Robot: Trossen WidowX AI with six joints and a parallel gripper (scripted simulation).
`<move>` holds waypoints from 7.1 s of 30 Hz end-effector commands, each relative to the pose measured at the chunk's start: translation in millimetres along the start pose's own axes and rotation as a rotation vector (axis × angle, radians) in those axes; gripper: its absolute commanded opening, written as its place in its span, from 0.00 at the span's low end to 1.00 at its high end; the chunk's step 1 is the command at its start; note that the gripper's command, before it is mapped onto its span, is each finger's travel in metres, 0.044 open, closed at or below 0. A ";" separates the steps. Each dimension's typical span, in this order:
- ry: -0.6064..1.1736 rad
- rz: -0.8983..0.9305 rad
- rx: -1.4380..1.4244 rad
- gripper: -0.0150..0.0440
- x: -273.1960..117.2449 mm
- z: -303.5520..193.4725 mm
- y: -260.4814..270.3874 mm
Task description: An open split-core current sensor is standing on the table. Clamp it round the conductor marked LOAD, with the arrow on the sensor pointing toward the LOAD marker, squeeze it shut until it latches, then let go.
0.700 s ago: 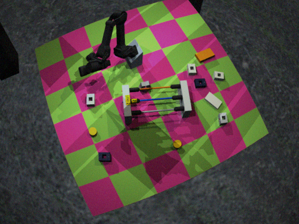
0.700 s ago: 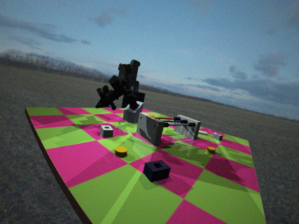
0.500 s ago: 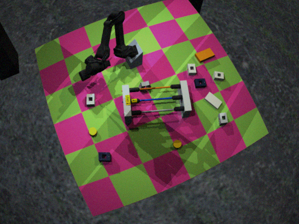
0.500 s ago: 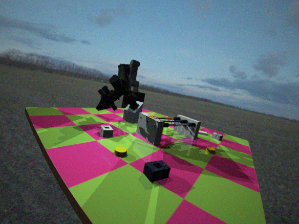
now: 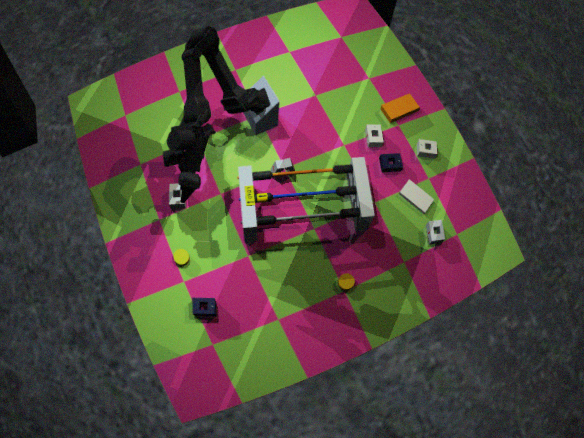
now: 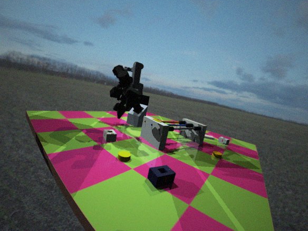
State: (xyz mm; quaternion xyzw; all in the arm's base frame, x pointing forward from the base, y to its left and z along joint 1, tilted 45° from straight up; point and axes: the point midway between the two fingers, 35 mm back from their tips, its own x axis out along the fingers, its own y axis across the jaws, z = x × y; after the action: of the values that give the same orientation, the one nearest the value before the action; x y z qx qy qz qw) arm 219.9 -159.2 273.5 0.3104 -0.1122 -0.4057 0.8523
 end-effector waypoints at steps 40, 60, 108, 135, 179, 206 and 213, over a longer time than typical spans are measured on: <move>0.758 0.105 -1.027 1.00 -100.4 -192.2 56.9; 0.515 -0.068 -1.385 1.00 -121.1 -162.3 47.4; 0.924 -0.232 -1.637 1.00 -154.8 -269.2 -67.3; 0.923 -0.231 -1.637 1.00 -124.8 -283.7 -96.8; 0.937 -0.225 -1.632 0.25 -176.9 -265.6 -40.1; 1.018 -0.053 -1.971 0.25 -190.4 -253.9 10.2; 1.057 0.049 -2.144 0.25 -179.7 -258.4 22.9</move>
State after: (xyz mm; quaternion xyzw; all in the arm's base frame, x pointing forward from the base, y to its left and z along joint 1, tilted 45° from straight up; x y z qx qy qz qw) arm 222.5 101.0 93.4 -0.3992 0.6388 -0.1320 0.6444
